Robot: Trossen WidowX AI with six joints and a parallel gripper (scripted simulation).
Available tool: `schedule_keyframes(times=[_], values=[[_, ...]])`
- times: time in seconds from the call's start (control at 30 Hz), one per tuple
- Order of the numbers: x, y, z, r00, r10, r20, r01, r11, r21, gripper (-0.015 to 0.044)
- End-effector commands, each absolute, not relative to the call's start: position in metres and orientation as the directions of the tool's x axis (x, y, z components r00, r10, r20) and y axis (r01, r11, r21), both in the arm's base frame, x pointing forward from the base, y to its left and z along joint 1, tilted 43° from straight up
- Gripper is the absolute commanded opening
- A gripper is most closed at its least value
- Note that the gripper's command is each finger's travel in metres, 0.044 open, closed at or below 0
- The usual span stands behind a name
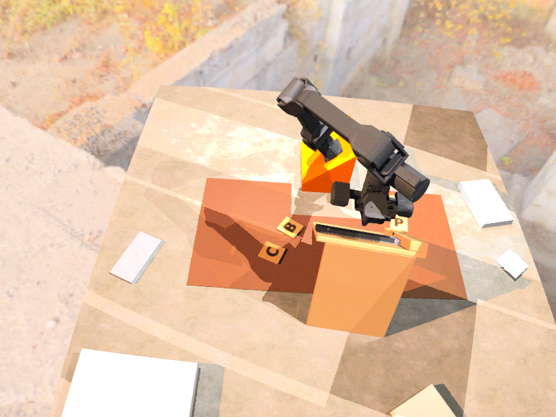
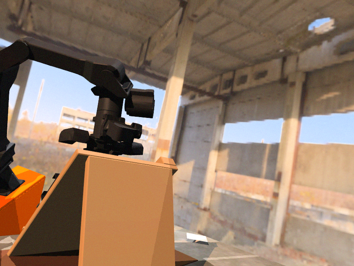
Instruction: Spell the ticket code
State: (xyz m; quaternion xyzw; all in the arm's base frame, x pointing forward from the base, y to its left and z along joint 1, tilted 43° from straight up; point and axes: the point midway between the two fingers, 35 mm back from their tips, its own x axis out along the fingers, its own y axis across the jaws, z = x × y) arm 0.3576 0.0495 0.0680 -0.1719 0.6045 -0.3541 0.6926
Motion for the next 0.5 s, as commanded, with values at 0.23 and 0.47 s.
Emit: schedule_keyframes(times=[0.23, 0.47], values=[[0.3627, 0.0453, 0.0665, 0.019, -0.696, -0.718, 0.285, 0.692, -0.663, 0.0], [0.3649, 0.0427, 0.0654, 0.019, -0.696, -0.718, 0.285, 0.692, -0.663, 0.0]])
